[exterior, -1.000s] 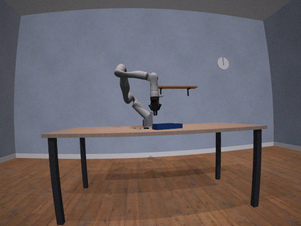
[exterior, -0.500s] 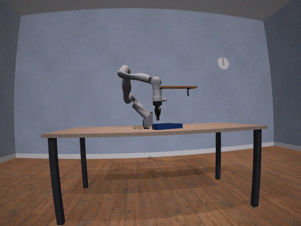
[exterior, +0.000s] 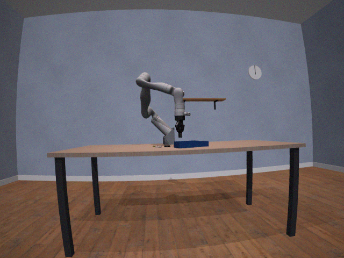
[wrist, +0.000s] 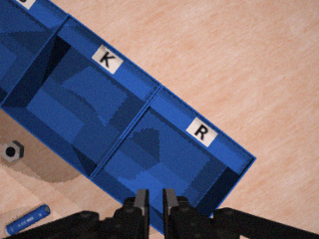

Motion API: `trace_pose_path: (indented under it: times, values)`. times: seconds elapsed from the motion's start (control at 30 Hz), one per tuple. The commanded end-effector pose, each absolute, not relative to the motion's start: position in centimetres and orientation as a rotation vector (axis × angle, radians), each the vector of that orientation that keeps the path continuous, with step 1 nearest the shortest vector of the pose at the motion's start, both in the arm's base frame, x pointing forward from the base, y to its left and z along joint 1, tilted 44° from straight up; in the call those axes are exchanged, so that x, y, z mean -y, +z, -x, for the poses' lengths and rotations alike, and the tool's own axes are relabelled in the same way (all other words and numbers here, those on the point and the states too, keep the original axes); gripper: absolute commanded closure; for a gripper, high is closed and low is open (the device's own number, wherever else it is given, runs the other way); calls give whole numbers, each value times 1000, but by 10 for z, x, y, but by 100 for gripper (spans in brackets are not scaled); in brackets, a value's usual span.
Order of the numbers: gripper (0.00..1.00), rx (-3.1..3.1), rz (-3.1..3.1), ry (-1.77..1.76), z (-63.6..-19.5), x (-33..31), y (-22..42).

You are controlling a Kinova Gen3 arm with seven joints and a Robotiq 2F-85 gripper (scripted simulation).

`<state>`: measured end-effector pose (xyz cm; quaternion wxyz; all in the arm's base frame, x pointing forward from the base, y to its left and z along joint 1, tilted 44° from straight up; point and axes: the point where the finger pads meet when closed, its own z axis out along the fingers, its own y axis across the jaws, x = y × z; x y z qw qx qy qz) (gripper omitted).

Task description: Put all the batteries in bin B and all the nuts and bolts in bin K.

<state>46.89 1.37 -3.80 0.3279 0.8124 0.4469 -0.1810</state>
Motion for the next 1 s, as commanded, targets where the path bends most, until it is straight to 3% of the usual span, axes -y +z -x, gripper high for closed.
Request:
trace_pose_path:
  times: [0.0, 0.37, 0.97]
  values:
    - [91, -1063, -2164, -414, -469, -19, -37]
    - [91, -429, -2337, -156, -469, -19, -37]
    - [91, -419, -2339, -152, -470, 2, -58]
